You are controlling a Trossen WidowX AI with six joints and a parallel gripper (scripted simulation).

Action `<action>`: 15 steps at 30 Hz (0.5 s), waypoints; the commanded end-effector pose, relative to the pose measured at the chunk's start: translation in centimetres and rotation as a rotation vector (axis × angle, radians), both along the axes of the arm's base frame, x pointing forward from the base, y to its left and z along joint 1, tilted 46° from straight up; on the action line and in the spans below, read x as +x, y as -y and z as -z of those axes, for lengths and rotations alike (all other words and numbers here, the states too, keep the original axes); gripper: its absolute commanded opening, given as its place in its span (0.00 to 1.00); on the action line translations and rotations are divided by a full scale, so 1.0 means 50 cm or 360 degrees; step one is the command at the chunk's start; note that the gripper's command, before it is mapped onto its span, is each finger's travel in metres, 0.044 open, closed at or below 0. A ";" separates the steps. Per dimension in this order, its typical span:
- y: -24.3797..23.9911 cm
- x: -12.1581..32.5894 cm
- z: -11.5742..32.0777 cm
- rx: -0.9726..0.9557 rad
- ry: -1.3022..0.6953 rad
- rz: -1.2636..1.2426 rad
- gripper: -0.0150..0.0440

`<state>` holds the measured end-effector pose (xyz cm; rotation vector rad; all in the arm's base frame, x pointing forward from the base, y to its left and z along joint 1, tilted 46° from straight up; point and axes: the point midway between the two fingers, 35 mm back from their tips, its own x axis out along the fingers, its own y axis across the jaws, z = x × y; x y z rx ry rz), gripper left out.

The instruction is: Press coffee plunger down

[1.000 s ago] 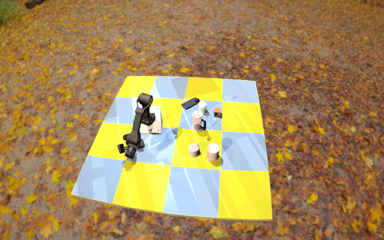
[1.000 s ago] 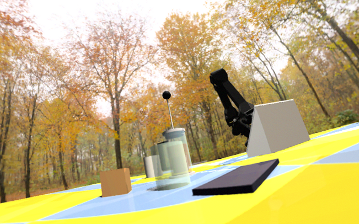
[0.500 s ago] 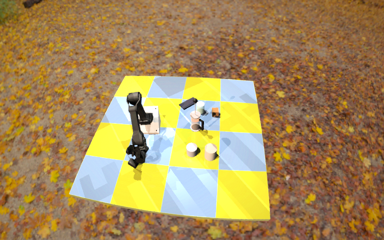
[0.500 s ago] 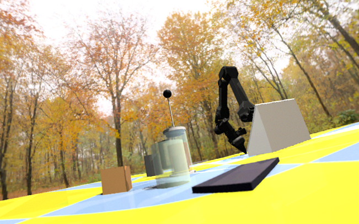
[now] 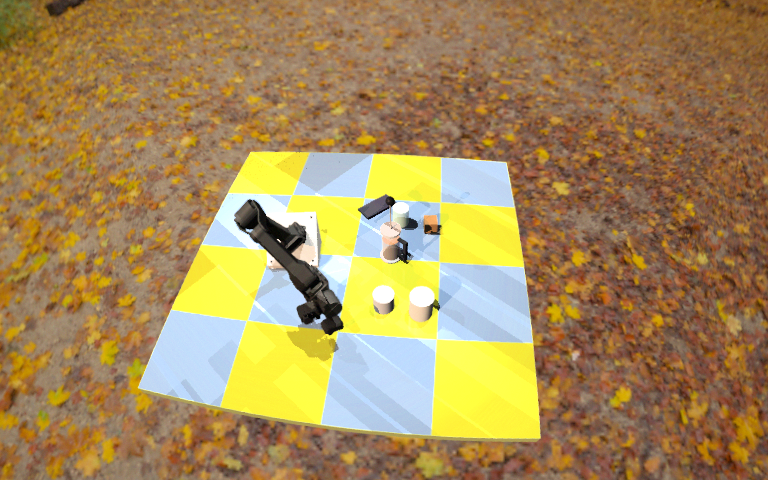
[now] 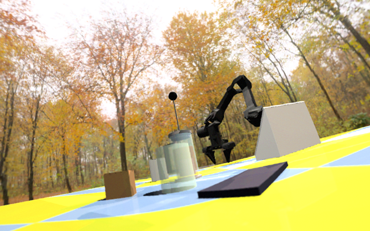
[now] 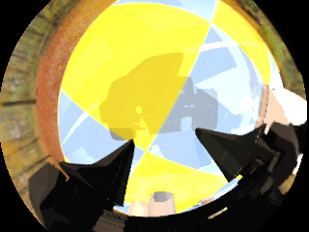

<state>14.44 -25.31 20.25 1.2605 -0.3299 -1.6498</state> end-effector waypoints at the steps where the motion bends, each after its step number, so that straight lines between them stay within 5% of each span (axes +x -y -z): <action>1: -0.050 0.095 -0.007 -0.0058 -0.0261 -0.0378 1.00; 15: -0.345 0.326 -0.007 -0.0499 -0.1102 -0.1567 1.00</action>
